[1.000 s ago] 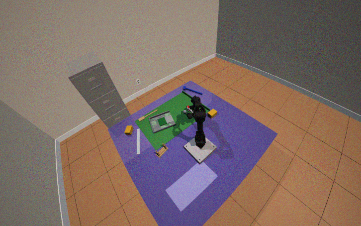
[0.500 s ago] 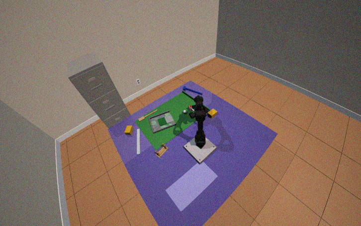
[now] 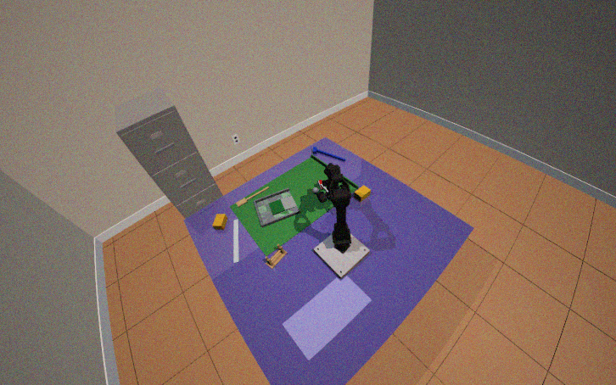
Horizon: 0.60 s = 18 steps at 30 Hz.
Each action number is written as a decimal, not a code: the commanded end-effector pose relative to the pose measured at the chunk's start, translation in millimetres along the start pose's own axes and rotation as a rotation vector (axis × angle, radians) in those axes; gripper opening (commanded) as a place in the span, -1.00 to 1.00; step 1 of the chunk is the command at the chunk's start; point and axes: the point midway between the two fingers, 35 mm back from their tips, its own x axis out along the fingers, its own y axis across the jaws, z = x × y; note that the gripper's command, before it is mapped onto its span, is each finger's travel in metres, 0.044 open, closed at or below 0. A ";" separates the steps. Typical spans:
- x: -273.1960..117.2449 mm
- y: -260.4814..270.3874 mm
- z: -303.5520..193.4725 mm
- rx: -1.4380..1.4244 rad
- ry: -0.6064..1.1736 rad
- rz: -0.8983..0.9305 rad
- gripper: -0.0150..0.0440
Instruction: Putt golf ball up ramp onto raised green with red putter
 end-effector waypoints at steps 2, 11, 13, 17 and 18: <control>-0.8 70.6 -1.5 -0.017 -0.005 0.009 -0.49; -3.5 103.2 -7.8 -0.016 -0.007 0.012 -0.49; -8.8 103.2 -7.2 -0.016 -0.007 0.012 -0.49; -27.3 103.0 -6.2 -0.016 -0.007 0.012 -0.49; -32.5 102.9 -6.2 -0.016 -0.007 0.012 -0.49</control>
